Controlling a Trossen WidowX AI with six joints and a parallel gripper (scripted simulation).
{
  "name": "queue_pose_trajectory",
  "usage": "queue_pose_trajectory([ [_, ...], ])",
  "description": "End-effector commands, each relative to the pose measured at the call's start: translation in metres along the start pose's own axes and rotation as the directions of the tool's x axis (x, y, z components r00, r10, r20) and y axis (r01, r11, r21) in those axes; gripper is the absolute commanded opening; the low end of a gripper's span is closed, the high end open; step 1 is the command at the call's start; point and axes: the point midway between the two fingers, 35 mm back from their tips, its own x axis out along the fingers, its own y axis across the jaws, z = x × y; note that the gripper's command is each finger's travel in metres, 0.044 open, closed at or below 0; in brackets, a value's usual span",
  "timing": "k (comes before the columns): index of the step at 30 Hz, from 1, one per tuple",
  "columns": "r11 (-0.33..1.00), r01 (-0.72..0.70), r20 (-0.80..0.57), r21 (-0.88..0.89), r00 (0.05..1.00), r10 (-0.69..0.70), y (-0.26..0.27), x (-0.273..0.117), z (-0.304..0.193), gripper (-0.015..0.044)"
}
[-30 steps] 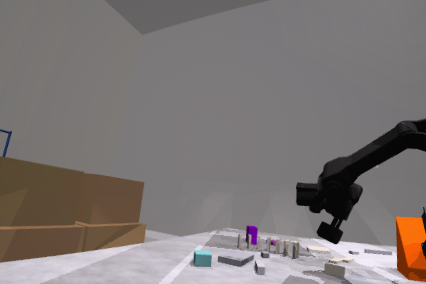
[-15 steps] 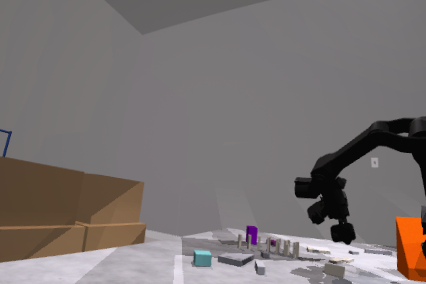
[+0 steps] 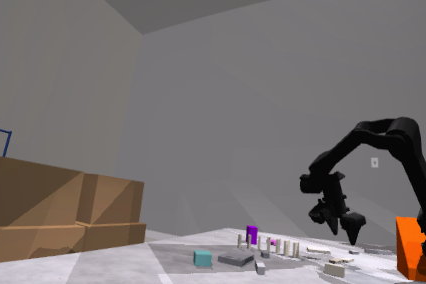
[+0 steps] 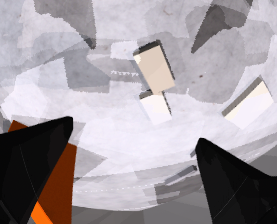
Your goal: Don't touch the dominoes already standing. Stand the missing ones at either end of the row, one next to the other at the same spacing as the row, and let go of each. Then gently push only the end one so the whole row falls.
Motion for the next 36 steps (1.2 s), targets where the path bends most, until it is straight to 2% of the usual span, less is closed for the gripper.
queue_pose_trajectory([
  [1,0.817,0.067,0.365,-0.572,0.913,0.180,-0.024,-0.008,0.009,0.0440],
  [23,0.813,0.072,0.369,-0.578,0.912,0.182,-0.024,-0.007,0.010,0.0440],
  [31,0.812,0.072,0.370,-0.579,0.911,0.183,-0.010,0.047,0.031,0.0440],
  [36,0.812,0.071,0.370,-0.579,0.910,0.184,-0.009,0.051,0.033,0.0440],
])
